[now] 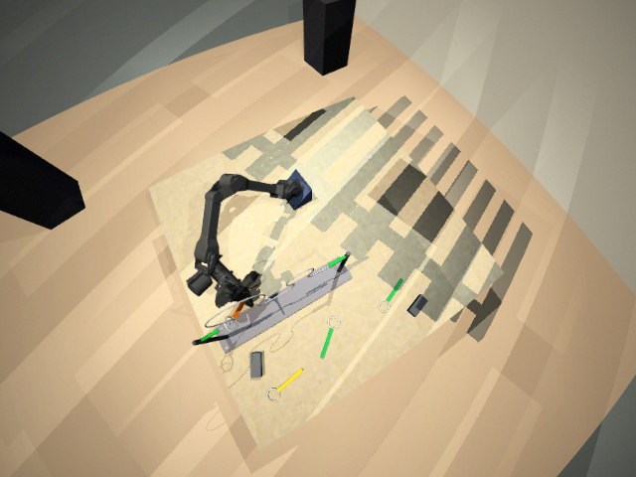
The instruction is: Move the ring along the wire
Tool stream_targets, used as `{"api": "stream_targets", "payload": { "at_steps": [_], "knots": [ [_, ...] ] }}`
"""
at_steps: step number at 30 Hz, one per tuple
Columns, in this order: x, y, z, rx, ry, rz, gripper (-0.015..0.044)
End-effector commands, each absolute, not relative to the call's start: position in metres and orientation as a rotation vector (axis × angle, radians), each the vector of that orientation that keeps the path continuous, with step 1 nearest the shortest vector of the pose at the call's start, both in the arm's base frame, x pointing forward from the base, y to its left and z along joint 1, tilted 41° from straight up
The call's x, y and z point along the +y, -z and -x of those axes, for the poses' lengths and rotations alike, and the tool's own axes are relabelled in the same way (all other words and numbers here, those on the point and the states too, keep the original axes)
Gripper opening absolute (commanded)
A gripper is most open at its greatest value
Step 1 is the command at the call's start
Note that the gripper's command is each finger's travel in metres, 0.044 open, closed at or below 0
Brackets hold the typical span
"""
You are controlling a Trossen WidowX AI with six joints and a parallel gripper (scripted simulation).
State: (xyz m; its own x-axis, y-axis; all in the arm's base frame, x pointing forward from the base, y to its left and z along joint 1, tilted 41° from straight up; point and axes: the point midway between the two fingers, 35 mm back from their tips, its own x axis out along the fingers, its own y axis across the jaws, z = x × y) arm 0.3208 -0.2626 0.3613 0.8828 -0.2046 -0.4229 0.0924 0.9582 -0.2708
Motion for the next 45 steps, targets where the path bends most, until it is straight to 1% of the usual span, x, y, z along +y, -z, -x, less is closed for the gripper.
{"api": "stream_targets", "payload": {
  "at_steps": [1,20,45],
  "knots": [
    [-0.245,-0.358,-0.322,0.459,0.123,0.152,-0.015],
    [-0.177,-0.361,-0.327,0.437,-0.002,-0.273,-0.015],
    [-0.111,-0.398,-0.33,0.397,-0.141,-0.747,-0.015]
  ]
}}
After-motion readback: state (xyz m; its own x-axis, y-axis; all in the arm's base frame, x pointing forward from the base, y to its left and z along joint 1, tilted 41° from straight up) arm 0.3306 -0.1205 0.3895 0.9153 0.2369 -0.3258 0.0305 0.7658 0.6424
